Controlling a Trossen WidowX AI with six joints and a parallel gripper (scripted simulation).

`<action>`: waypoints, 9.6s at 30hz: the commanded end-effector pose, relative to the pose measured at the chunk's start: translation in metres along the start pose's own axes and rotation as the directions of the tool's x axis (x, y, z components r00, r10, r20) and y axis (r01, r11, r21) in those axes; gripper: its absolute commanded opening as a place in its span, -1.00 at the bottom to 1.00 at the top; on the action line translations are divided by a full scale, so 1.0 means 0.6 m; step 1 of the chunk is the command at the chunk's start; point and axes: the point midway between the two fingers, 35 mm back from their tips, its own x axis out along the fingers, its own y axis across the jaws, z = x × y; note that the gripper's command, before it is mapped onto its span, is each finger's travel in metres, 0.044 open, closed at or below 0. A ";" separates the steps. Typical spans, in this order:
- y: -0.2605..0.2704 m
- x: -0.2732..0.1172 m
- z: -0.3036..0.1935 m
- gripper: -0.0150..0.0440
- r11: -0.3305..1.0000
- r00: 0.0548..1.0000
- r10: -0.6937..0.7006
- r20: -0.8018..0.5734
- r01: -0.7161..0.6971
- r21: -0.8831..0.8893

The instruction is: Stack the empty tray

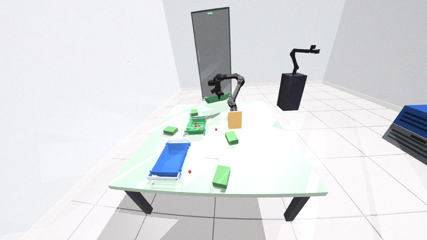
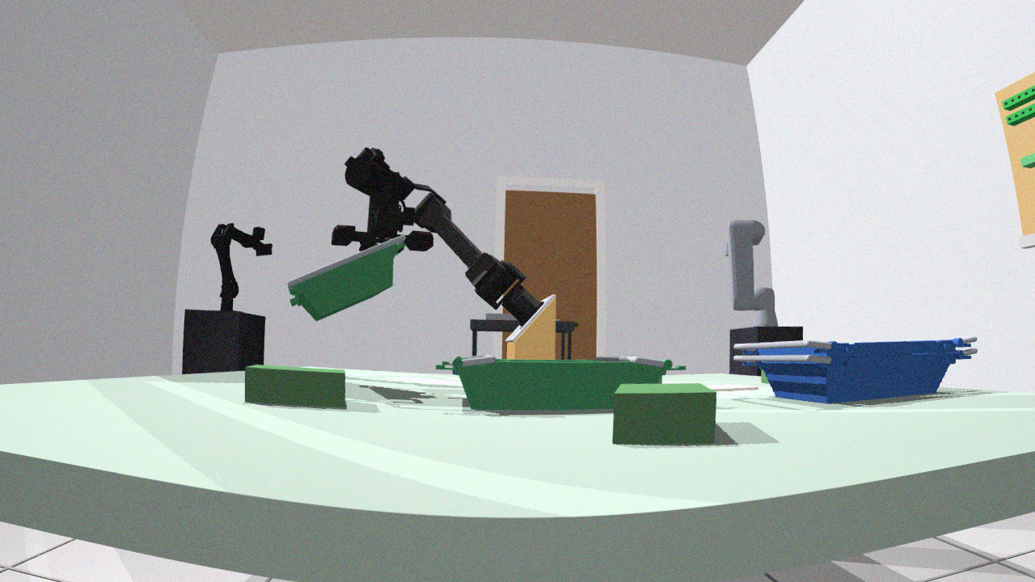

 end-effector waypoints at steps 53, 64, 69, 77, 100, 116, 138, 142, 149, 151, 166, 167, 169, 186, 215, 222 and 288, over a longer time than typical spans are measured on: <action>0.105 0.005 0.291 -0.49 0.775 0.998 0.051 0.024 -0.024 -0.632; 0.159 0.002 0.345 -0.49 0.667 0.999 0.046 0.019 -0.016 -0.745; 0.187 0.001 0.367 -0.49 0.612 0.999 0.041 0.017 -0.012 -0.791; 0.234 -0.001 0.399 -0.49 0.519 0.999 0.030 0.013 -0.005 -0.855; 0.334 -0.001 0.444 -0.49 0.324 1.000 -0.005 0.006 0.008 -0.946; 0.334 -0.001 0.444 -0.49 0.324 1.000 -0.005 0.006 0.008 -0.946; 0.336 -0.001 0.446 -0.49 0.324 1.000 -0.005 0.007 0.008 -0.946; 0.336 -0.001 0.446 -0.49 0.324 1.000 -0.005 0.007 0.008 -0.946; 0.336 0.012 0.447 -0.49 0.324 1.000 -0.004 0.007 0.008 -0.946; 0.336 0.019 0.447 -0.49 0.324 1.000 -0.004 0.007 0.008 -0.946; 0.336 0.064 0.446 -0.49 0.324 1.000 -0.005 0.007 0.009 -0.946; 0.336 0.067 0.445 -0.49 0.324 1.000 -0.005 0.007 0.009 -0.946; 0.336 0.072 0.445 -0.49 0.324 1.000 -0.005 0.007 0.009 -0.946; 0.340 0.095 0.431 -0.49 0.325 1.000 -0.007 0.006 0.008 -0.946; 0.347 0.126 0.412 -0.49 0.324 1.000 -0.007 0.006 0.008 -0.946; 0.347 0.129 0.411 -0.49 0.324 1.000 -0.007 0.006 0.008 -0.946; 0.352 0.166 0.398 -0.49 0.324 1.000 -0.008 0.005 0.008 -0.946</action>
